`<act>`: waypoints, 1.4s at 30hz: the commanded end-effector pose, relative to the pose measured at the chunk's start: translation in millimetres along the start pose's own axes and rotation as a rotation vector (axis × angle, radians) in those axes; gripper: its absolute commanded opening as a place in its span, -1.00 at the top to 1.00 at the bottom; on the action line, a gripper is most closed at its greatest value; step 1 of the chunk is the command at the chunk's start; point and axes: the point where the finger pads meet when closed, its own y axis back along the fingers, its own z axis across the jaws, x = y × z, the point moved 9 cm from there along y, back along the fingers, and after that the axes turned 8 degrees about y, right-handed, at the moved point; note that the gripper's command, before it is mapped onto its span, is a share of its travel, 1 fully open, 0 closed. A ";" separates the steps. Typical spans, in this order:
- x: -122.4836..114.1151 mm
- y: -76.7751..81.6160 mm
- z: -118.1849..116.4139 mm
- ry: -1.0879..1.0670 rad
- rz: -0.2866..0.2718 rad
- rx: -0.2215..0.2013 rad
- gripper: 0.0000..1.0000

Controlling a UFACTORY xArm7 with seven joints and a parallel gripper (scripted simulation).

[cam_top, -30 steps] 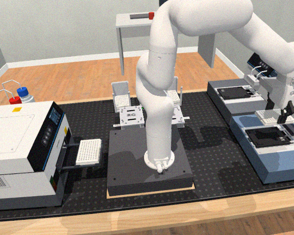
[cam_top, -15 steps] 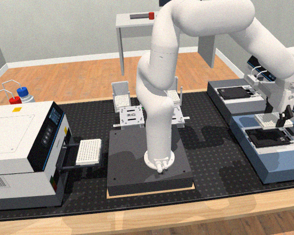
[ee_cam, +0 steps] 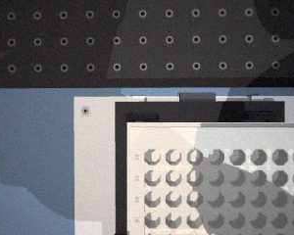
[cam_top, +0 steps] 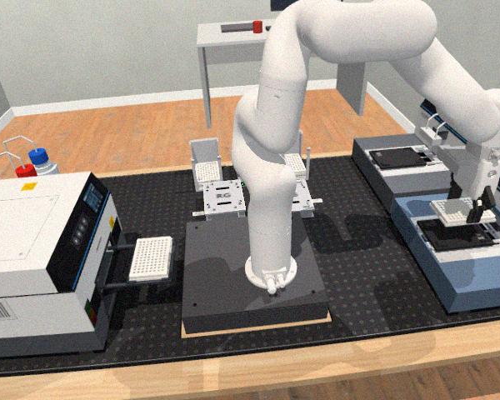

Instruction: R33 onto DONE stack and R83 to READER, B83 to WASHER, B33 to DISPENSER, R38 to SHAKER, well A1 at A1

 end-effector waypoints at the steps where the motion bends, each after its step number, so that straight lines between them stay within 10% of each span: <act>1: -1.2 -1.6 -0.1 0.000 -0.005 0.000 1.00; 42: -1.2 -27.4 -0.1 0.000 -0.005 0.000 1.00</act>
